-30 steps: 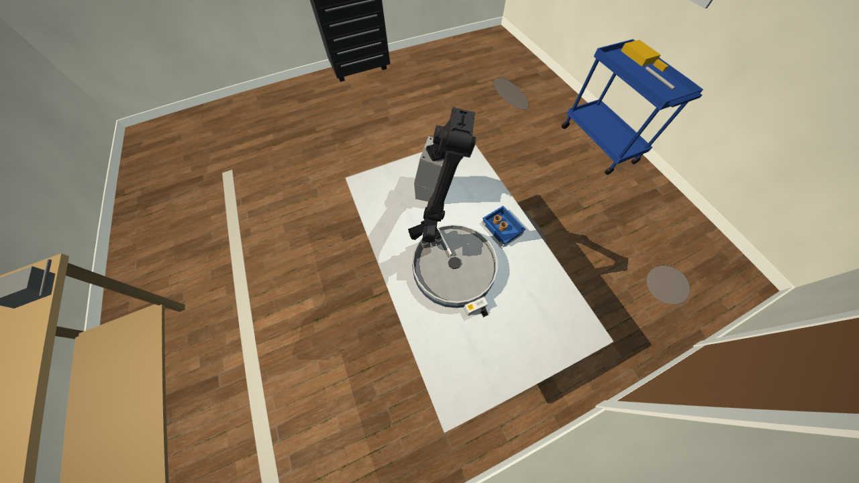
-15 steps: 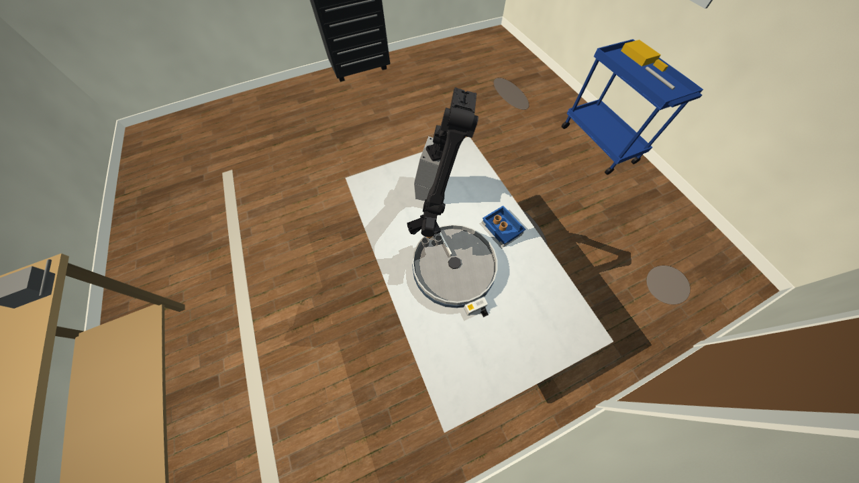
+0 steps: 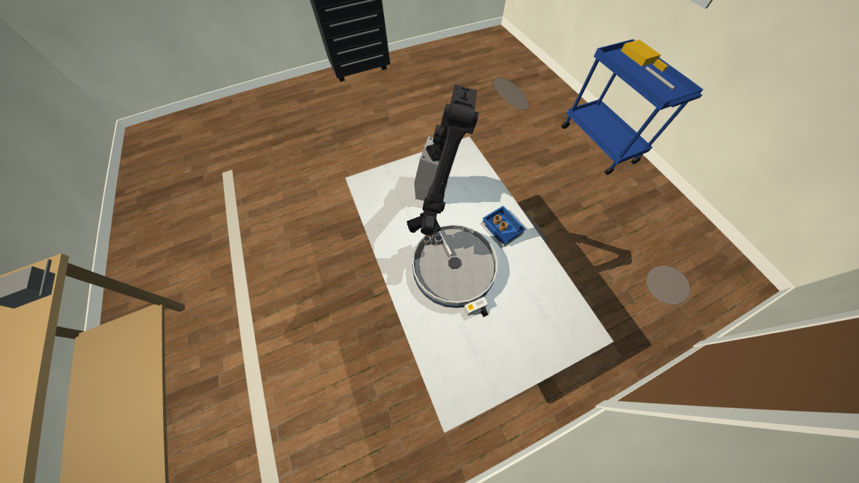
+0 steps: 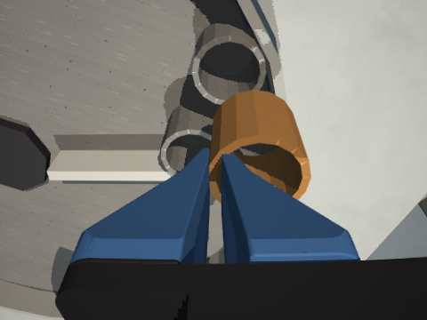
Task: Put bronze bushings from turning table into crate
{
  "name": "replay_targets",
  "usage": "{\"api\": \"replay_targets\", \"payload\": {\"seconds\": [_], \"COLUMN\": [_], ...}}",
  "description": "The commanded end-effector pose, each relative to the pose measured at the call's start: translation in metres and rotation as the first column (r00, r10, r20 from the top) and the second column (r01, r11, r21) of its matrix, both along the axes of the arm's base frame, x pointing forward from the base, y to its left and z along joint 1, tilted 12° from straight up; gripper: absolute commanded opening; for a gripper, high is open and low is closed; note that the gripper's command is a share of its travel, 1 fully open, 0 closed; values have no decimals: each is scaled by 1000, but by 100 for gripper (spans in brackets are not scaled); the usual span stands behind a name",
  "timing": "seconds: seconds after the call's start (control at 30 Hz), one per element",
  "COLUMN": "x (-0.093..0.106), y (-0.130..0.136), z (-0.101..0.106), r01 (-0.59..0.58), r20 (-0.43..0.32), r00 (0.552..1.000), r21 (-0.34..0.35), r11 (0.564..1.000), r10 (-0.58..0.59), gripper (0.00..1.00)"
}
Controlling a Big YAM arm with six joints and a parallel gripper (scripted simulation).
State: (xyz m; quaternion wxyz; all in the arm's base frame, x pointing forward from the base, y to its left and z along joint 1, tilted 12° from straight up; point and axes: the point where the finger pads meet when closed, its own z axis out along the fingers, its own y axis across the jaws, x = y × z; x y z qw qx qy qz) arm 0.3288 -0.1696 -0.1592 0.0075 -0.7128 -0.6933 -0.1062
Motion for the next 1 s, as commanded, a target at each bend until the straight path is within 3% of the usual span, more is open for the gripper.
{"api": "replay_targets", "payload": {"seconds": [0.0, 0.97], "x": [0, 2], "y": [0, 4], "z": [4, 5], "r01": [-8, -10], "r20": [0, 2], "r00": [1000, 1000], "r21": [-4, -5], "r11": [1000, 1000], "r10": [8, 10], "gripper": [0, 0]}}
